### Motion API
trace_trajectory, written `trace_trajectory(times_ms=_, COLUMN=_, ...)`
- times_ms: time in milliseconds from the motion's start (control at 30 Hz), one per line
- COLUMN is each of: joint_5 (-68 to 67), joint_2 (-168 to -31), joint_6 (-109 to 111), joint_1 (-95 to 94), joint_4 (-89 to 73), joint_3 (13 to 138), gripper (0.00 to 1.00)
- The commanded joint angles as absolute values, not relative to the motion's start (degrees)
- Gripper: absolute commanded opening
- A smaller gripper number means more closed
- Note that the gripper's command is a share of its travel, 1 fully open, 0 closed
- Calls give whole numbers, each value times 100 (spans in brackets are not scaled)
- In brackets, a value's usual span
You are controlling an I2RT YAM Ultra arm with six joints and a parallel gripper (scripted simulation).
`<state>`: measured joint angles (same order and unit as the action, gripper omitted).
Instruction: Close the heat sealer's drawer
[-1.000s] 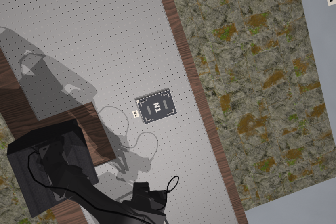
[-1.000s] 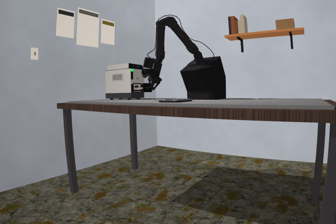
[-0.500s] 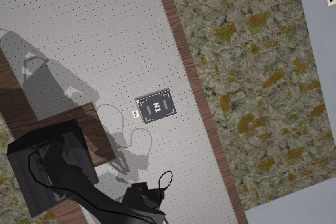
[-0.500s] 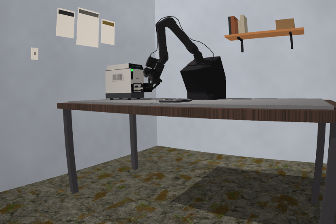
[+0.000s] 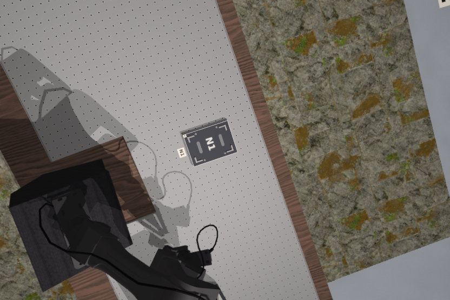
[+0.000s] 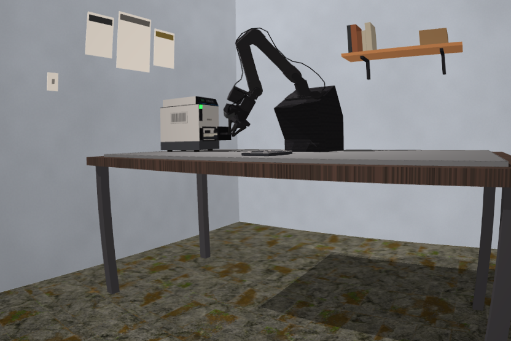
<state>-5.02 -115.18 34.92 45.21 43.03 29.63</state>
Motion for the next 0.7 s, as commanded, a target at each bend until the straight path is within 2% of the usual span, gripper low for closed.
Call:
trace_trajectory(times_ms=0, joint_5=-639, joint_2=-11693, joint_6=3906, joint_1=4717, joint_4=5095, joint_3=2551, gripper=30)
trace_trajectory(times_ms=333, joint_5=-404, joint_2=-11709, joint_6=4043, joint_1=4887, joint_4=5567, joint_3=2548, gripper=30)
trace_trajectory(times_ms=667, joint_5=-407, joint_2=-12123, joint_6=4734, joint_1=5157, joint_4=6941, joint_3=1606, gripper=30)
